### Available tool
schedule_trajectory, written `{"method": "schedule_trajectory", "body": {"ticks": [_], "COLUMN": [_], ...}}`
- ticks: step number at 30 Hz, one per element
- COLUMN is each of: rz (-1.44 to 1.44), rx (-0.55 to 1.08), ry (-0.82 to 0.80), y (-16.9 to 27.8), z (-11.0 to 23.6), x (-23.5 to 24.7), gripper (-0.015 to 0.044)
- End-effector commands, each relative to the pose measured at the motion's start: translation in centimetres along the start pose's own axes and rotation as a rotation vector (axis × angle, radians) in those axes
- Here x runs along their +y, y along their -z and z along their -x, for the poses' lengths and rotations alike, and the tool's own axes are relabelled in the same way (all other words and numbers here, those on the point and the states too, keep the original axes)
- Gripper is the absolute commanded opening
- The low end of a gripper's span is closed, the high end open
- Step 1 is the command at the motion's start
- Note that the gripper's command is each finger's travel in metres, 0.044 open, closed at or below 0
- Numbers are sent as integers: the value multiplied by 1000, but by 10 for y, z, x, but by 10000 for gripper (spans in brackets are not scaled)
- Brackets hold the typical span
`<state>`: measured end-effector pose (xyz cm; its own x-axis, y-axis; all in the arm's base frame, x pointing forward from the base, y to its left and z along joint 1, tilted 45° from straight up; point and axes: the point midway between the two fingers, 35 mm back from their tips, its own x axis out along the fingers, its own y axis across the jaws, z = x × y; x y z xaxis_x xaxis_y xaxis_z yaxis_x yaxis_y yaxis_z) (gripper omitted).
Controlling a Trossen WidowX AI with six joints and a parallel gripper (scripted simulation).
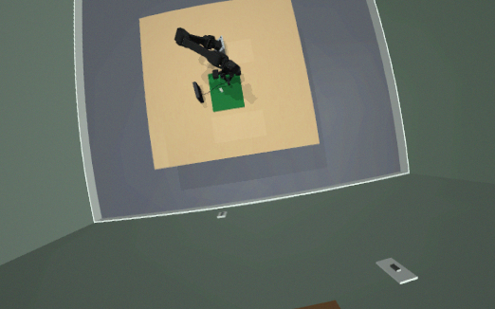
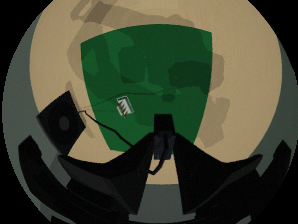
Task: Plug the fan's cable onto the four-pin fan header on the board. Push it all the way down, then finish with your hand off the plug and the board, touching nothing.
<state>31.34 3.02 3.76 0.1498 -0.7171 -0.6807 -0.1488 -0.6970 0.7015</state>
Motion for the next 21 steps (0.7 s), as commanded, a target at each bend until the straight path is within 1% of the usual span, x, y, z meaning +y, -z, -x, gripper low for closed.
{"method": "schedule_trajectory", "body": {"ticks": [1,5,9,21], "rz": [-6,-5,-28,-433], "rx": [0,0,-2,-44], "ry": [3,1,1,-9], "y": [3,3,4,7], "z": [14,24,25,25], "x": [1,2,2,2], "gripper": [0,0,0,0]}}
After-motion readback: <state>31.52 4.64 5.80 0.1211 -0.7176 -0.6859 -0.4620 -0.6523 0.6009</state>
